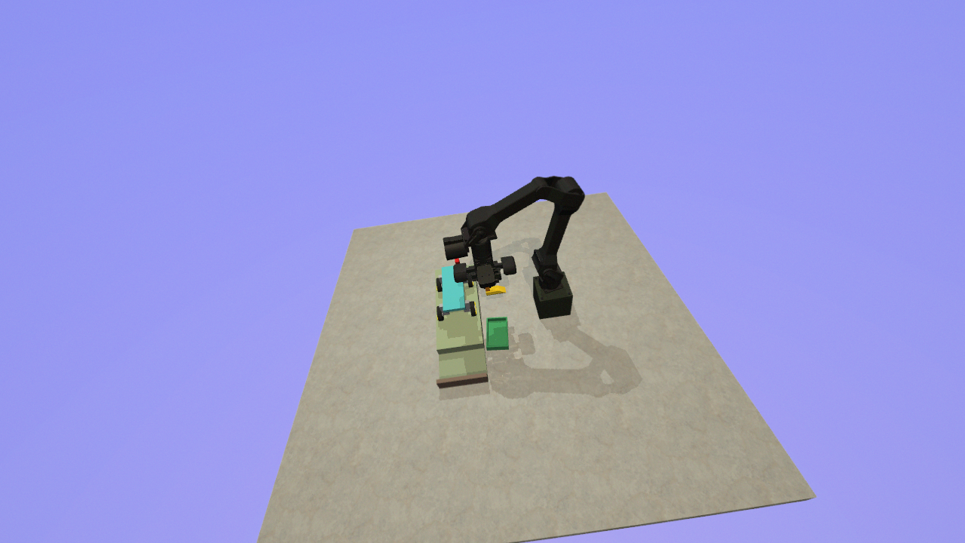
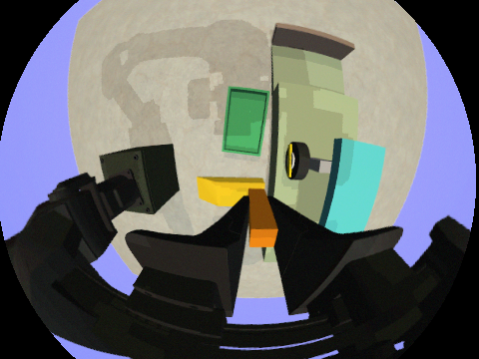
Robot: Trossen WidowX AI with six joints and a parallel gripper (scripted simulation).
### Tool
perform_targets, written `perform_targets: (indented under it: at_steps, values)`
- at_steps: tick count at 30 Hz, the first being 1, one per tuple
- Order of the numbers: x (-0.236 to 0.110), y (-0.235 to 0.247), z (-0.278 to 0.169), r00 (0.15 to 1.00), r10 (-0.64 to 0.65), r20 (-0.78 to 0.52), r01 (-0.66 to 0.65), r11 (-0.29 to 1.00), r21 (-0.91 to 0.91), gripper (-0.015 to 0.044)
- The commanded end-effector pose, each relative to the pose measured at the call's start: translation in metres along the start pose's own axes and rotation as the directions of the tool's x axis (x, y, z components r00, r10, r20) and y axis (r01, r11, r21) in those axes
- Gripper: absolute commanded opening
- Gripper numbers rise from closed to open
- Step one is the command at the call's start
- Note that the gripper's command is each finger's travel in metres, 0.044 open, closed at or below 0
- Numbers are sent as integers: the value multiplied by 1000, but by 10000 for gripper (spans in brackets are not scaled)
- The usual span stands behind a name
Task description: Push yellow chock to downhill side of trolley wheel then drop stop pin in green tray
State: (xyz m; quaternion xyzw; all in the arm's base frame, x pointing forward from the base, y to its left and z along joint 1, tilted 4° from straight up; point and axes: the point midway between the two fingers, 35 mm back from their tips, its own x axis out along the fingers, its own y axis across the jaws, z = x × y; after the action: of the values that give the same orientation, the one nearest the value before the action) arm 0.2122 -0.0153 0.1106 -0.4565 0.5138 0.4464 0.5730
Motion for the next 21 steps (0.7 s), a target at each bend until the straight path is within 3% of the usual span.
perform_targets:
  at_steps: [1,21]
  values:
    - [1,-4,13,1000,-6,-2,6,1000,4,0]
    - [9,-17,87,1000,-7,4,7,1000,5,0]
